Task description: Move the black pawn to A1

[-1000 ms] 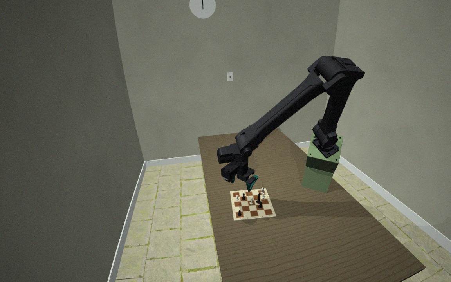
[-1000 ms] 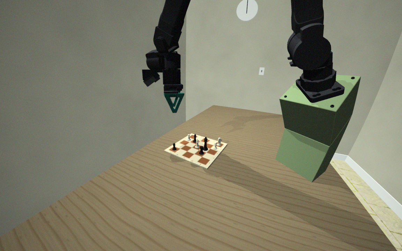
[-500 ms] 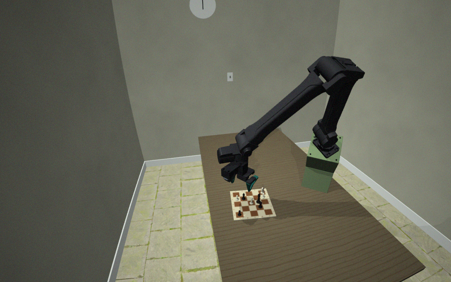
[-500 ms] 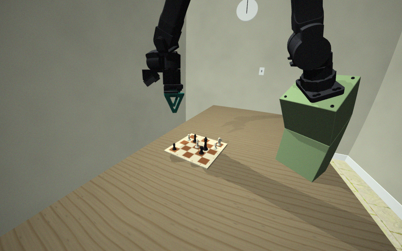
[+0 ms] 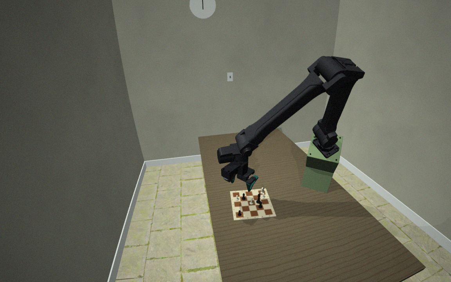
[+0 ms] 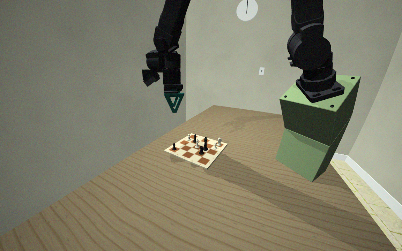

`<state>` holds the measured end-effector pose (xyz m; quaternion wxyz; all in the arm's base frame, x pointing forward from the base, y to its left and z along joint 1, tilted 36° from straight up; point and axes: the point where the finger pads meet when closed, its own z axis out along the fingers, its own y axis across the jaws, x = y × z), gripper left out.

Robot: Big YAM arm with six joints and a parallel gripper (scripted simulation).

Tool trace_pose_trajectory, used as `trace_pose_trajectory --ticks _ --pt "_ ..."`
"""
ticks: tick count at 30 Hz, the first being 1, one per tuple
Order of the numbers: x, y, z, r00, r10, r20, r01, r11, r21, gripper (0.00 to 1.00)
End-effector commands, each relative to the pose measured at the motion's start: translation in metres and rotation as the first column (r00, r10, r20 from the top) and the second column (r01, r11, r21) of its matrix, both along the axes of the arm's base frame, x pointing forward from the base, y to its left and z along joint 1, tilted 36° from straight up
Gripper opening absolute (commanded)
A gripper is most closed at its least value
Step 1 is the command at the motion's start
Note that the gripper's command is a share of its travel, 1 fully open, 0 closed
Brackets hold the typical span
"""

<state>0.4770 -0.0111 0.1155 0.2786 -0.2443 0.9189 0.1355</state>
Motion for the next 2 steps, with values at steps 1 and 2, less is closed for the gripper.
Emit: trace_pose_trajectory --ticks 1,2 --pt "0.0054 -0.0068 0.0131 0.999 0.002 0.033 -0.002 1.0 -0.011 1.0" --pt "0.0054 -0.0068 0.0131 0.999 0.002 0.033 -0.002 1.0 -0.011 1.0"
